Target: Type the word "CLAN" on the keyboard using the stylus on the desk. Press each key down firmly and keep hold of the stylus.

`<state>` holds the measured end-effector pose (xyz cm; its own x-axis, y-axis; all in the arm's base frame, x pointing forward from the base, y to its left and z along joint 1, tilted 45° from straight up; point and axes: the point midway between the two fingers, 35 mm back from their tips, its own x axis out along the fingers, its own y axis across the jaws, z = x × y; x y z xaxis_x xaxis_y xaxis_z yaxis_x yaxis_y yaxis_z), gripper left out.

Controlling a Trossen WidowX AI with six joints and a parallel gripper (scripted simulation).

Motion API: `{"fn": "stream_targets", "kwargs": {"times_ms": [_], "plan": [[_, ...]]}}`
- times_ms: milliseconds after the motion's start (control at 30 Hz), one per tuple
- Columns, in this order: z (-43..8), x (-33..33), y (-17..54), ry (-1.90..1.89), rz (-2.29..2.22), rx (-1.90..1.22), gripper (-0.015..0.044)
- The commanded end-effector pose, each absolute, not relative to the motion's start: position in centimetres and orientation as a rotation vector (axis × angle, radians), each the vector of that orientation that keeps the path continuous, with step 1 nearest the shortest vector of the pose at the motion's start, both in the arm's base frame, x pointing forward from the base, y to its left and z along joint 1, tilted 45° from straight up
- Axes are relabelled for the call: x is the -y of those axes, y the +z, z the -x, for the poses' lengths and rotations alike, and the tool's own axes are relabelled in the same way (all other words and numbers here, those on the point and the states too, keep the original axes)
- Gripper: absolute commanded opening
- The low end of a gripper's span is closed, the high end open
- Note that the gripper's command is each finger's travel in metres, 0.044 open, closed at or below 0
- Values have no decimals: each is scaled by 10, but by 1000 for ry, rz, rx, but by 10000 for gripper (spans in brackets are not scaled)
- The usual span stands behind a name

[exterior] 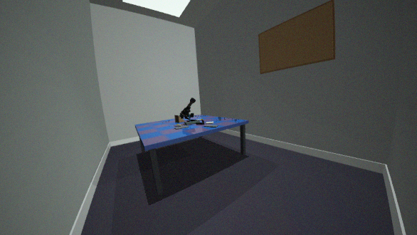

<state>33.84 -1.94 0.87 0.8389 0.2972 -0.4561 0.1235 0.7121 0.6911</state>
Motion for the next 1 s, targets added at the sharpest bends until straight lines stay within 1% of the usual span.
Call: {"fn": "stream_targets", "kwargs": {"times_ms": [0,267,567,967], "plan": [[-338,21,7,93,-787,-588,81],[-338,24,10,93,-787,-588,81],[-339,46,33,93,-786,-588,81],[-339,47,30,84,-791,-594,85]]}}
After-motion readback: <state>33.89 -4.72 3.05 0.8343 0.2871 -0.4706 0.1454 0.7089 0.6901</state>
